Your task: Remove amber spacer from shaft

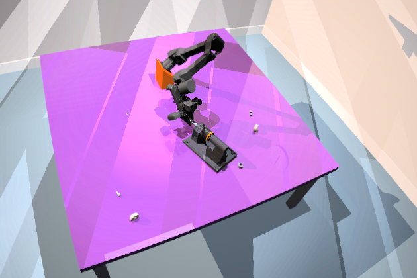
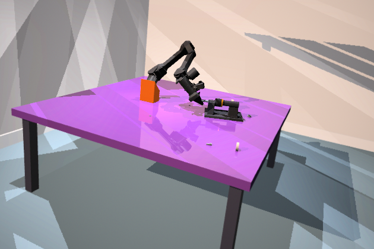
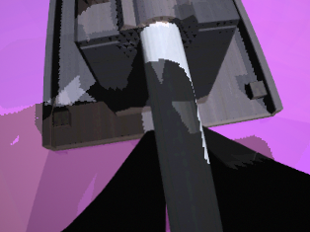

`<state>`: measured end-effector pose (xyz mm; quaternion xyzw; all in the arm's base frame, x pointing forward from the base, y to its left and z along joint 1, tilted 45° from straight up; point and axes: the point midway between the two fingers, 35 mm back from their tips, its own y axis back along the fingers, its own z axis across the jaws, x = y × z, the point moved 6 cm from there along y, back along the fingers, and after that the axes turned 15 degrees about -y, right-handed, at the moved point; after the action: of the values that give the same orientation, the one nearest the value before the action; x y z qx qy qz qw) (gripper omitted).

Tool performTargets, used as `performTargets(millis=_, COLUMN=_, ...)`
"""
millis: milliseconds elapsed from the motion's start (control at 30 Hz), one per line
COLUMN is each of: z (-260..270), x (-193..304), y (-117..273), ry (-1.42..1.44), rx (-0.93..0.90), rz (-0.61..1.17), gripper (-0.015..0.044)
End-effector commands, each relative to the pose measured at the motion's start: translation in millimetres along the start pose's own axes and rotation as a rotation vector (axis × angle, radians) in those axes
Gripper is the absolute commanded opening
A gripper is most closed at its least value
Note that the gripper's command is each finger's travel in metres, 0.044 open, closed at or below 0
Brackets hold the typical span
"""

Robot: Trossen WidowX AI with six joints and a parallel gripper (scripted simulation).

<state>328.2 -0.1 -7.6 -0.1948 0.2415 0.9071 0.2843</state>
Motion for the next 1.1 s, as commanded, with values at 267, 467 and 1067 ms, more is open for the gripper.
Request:
performTargets(millis=267, z=0.0, x=1.0, y=1.2, ry=0.004, rx=-0.004, rz=0.001, gripper=0.0000)
performTargets(millis=467, z=-0.1, x=1.4, y=1.5, ry=0.004, rx=-0.004, rz=0.001, gripper=0.0000)
performTargets(millis=1067, z=-0.4, x=2.4, y=2.6, ry=0.004, rx=-0.004, rz=0.001, gripper=0.0000)
